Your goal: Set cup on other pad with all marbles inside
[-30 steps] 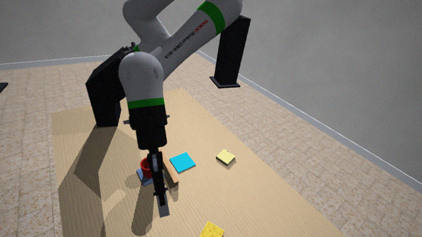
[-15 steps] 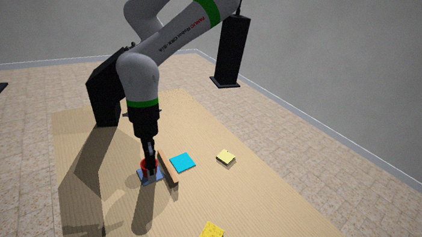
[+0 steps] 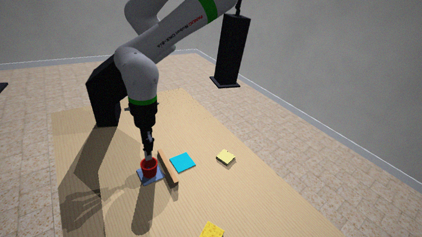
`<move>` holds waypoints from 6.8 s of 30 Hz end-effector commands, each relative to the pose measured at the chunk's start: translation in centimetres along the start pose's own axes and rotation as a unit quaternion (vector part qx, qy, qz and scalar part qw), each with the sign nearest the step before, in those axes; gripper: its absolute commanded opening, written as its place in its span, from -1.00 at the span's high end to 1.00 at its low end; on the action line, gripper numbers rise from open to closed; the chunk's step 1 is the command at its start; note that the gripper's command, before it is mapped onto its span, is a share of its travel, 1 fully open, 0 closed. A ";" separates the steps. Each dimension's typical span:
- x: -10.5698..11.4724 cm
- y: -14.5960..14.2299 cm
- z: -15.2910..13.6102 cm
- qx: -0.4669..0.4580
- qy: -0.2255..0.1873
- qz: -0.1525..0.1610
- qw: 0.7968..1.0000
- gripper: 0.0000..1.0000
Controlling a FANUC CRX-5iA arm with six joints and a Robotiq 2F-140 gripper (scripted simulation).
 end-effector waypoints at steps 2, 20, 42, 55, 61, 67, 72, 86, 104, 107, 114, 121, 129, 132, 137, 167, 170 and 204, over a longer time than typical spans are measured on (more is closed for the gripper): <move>0.0 -0.1 0.0 0.000 0.000 0.001 1.000 1.00; 0.0 -0.1 0.0 0.000 0.000 0.001 1.000 -0.18; 0.0 -0.1 0.0 0.000 0.000 0.001 1.000 -0.18; -0.3 -0.1 0.0 0.000 0.000 0.001 1.000 -0.18; -1.0 -0.1 0.0 0.000 0.000 0.001 1.000 -0.18; -2.7 -0.1 0.0 0.000 0.000 0.000 1.000 -0.18; -4.5 -0.1 0.0 0.000 0.000 0.001 1.000 -0.18; -8.4 -0.1 0.0 0.000 0.000 0.001 1.000 -0.18; -9.8 -0.1 0.0 0.000 0.000 0.001 1.000 -0.18; -9.8 -0.1 0.0 0.000 0.000 0.001 1.000 -0.18; -9.8 -0.1 0.0 0.000 0.000 0.001 1.000 -0.17; -9.8 -0.1 0.0 0.000 0.000 0.001 1.000 -0.15; -9.8 -0.1 0.0 0.000 0.000 0.001 1.000 -0.14; -9.8 -0.1 0.0 0.000 0.000 0.001 1.000 -0.13; -9.8 -0.1 0.0 0.000 0.000 0.001 1.000 -0.12; -9.8 -0.1 0.0 0.000 0.000 0.001 1.000 -0.06; -9.8 -0.1 0.0 0.000 0.000 0.001 1.000 -0.05; -9.8 -0.1 0.0 0.000 0.000 0.001 1.000 0.01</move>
Point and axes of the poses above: the point where the finger pads meet when closed, its own x axis back along the fingers, its own y axis across the jaws, z = x × y, the point moved 1 cm from there along x, back along the fingers, and after that the axes turned 10 degrees about -x, right-handed, at the moved point
